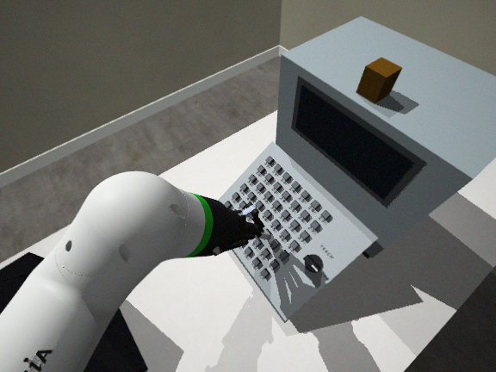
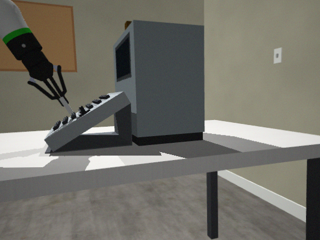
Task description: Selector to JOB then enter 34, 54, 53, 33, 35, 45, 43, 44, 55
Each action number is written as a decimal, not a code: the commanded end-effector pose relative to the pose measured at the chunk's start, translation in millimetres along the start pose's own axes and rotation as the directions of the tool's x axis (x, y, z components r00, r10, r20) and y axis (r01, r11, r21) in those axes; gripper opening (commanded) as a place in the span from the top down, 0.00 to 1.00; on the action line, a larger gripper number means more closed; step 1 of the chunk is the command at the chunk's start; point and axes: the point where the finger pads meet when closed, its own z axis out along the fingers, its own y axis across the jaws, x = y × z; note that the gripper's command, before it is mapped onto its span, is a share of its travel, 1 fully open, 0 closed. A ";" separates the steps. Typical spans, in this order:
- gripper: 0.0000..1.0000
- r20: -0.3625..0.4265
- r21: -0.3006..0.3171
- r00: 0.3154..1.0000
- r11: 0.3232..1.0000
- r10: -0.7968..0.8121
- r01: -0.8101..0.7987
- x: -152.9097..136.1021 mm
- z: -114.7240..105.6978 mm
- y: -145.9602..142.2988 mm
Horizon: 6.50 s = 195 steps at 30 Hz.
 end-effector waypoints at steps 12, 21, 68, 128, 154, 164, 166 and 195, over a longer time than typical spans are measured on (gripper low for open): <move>1.00 0.000 -0.001 1.000 1.000 0.001 -0.001 0.3 0.6 0.3; 1.00 -0.001 -0.001 1.000 1.000 0.001 -0.001 0.3 0.9 0.3; 1.00 0.000 -0.001 1.000 1.000 0.001 -0.001 0.3 15.1 0.3; 1.00 0.000 -0.001 1.000 1.000 0.001 -0.001 1.0 -21.4 0.9; 1.00 -0.001 -0.001 1.000 1.000 0.001 -0.001 34.3 -15.4 34.2; 1.00 -0.001 -0.001 1.000 1.000 0.001 -0.001 34.3 -0.9 34.3; 1.00 -0.001 -0.001 1.000 1.000 0.001 -0.001 34.3 0.2 34.3; 1.00 -0.001 -0.001 1.000 1.000 0.001 -0.001 34.3 1.6 34.3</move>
